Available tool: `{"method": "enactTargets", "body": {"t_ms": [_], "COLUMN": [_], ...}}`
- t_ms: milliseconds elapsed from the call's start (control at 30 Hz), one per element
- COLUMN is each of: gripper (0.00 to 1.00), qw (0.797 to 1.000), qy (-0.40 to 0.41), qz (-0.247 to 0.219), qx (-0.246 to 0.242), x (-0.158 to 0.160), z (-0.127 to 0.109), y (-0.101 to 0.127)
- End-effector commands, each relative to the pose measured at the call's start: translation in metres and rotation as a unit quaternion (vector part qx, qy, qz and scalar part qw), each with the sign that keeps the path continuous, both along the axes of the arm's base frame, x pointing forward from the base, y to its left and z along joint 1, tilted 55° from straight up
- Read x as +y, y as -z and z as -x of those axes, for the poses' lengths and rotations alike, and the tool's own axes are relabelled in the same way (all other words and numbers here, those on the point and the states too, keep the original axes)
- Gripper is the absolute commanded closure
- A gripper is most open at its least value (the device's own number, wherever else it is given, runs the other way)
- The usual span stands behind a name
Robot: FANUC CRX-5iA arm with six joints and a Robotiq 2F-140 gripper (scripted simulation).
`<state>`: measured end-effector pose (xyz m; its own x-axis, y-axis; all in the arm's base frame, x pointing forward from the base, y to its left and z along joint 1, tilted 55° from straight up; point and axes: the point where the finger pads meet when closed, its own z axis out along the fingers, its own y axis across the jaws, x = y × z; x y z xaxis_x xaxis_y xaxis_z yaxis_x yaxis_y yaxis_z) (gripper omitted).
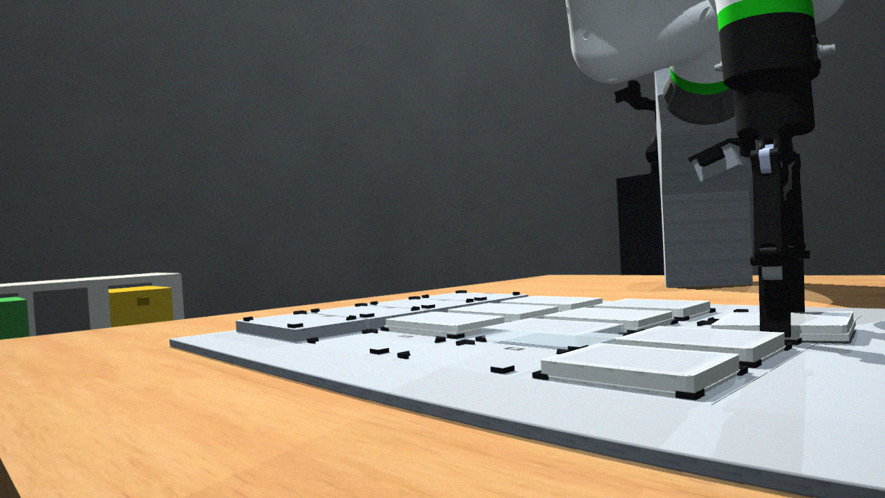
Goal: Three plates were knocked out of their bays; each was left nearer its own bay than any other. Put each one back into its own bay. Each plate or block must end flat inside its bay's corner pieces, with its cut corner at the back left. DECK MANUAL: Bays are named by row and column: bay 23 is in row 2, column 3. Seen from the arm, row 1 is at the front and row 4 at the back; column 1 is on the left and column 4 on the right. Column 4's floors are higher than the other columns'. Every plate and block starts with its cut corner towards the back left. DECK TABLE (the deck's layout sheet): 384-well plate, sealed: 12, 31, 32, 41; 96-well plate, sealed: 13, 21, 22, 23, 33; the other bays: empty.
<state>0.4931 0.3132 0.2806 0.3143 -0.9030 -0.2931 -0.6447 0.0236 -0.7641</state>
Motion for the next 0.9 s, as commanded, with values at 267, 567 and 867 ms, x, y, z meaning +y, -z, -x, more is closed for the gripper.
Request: {"method": "enactTargets", "body": {"t_ms": [267,567,867], "gripper": [0.90,0.90,0.90], "qw": [1.000,1.000,1.000], "qy": [0.000,0.000,0.000], "qz": [0.000,-0.001,-0.001], "qx": [-0.001,-0.001,-0.001], "x": [0.0000,-0.0005,-0.0018], "z": [0.0000,0.0009,0.0030], "y": [-0.0009,-0.0017,-0.0034]}}
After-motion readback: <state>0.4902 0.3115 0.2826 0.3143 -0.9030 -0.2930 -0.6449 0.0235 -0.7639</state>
